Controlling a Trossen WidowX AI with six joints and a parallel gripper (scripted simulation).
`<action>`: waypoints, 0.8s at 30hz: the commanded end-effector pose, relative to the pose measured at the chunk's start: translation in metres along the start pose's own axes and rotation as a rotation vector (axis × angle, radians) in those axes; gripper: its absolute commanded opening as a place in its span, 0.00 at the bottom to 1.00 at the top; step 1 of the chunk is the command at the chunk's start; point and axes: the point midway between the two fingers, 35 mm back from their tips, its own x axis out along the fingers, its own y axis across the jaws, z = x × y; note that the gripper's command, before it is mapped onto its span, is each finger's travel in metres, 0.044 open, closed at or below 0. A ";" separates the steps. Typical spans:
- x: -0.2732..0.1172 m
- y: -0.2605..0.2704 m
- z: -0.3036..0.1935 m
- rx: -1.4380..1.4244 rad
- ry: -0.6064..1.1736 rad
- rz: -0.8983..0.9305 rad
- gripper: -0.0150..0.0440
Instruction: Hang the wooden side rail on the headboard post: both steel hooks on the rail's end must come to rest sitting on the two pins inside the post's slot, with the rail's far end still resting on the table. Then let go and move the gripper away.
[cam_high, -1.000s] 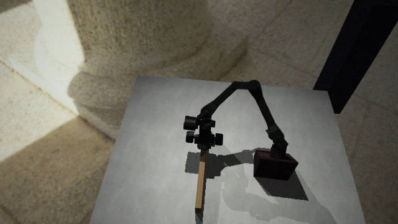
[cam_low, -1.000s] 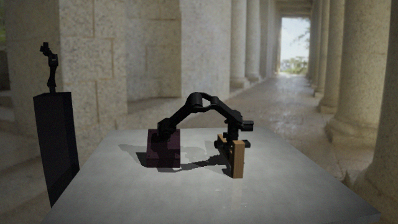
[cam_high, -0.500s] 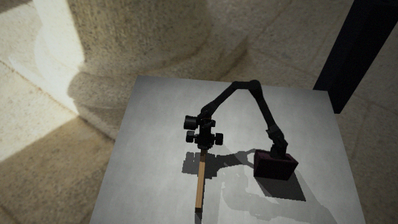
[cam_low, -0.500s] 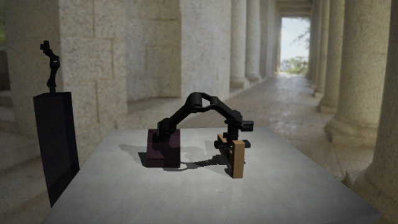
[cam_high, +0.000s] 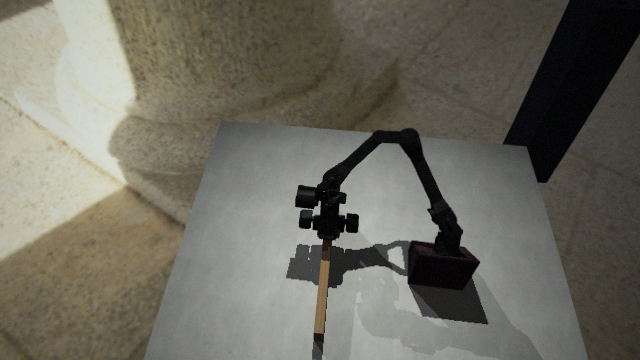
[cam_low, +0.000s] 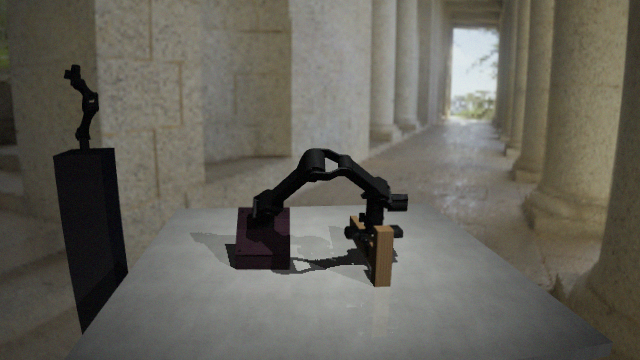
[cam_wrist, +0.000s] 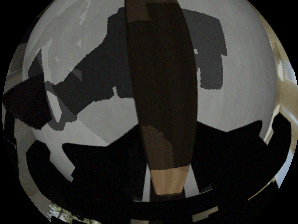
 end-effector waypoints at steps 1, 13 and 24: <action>-0.003 -0.003 -0.001 0.000 0.001 -0.010 0.25; -0.003 -0.001 -0.003 0.000 0.001 -0.010 0.25; -0.002 -0.002 -0.004 0.000 0.001 -0.010 0.25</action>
